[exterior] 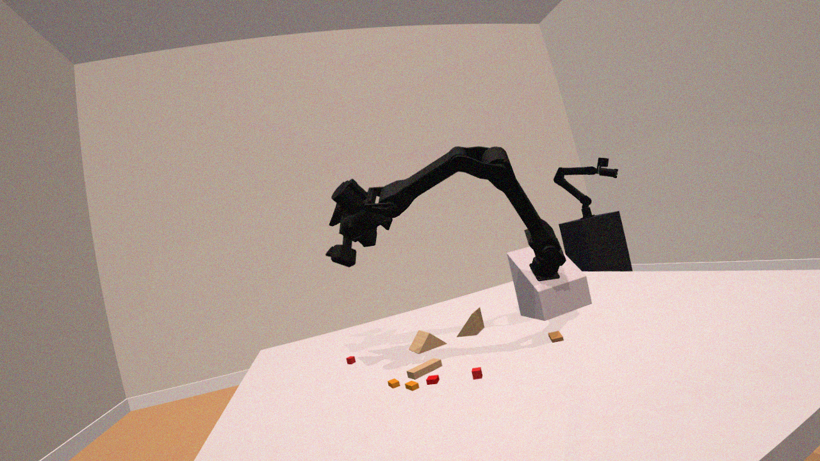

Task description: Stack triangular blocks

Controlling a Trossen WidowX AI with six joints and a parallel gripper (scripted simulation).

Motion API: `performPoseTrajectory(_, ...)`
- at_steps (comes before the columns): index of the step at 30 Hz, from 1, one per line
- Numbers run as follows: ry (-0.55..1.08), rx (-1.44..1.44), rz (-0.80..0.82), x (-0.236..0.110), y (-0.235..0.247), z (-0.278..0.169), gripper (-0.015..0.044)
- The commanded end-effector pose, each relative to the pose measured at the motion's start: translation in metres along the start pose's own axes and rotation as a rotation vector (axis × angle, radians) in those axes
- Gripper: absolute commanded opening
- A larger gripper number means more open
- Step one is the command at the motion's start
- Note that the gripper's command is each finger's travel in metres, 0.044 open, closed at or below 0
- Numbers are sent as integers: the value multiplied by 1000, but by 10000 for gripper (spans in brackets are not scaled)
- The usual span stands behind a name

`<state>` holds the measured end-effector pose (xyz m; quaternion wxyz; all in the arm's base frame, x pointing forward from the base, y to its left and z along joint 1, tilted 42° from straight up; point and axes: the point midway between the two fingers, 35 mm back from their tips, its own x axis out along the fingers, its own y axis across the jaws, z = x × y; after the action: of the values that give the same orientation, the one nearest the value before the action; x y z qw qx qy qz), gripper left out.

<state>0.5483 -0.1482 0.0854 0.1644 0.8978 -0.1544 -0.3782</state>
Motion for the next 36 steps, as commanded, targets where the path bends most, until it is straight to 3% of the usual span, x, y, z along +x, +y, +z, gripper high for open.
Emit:
performPoseTrajectory(1,-261,-180,-327,9,-65,52,440)
performPoseTrajectory(10,-554,-288,-702,-19,-122,109,440)
performPoseTrajectory(22,-940,-260,-1190,-99,-168,150,440)
performPoseTrajectory(36,-952,-256,-1205,-102,-169,150,440)
